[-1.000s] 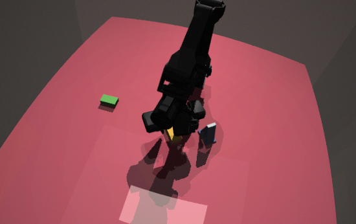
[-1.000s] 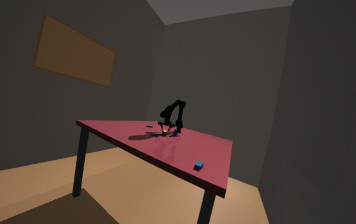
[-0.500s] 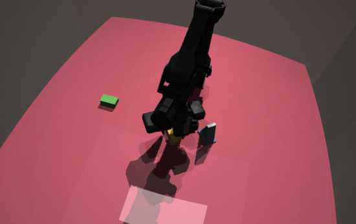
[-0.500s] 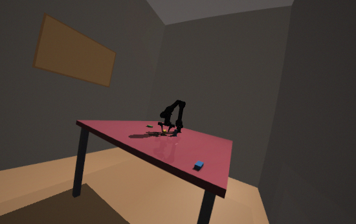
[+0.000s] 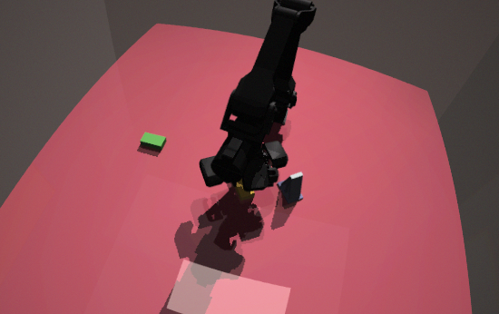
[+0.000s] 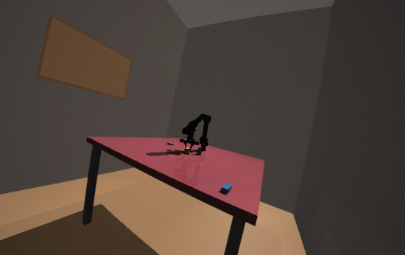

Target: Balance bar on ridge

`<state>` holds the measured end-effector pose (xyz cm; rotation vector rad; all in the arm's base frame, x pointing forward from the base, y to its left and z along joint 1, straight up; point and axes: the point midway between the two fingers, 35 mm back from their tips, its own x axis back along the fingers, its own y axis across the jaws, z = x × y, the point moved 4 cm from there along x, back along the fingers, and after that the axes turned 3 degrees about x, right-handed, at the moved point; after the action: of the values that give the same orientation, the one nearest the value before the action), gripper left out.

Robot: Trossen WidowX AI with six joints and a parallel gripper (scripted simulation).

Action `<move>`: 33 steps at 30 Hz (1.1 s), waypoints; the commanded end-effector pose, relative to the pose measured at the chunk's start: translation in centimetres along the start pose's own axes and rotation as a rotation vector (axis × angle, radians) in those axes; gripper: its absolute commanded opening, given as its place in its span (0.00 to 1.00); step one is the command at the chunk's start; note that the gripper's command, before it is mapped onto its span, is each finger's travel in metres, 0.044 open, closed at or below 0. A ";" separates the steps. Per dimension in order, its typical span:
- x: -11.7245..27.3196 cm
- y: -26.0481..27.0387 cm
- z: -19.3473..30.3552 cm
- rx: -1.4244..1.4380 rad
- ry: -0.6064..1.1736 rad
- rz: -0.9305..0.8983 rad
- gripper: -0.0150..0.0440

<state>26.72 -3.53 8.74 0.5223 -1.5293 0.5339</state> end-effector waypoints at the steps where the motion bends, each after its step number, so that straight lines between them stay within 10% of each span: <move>1: 0.6 -0.1 -0.1 0.000 -0.001 0.002 0.25; 33: 8.7 -0.4 -0.4 0.003 0.000 0.004 0.25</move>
<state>27.08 -3.58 16.50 0.5241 -1.5242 0.5316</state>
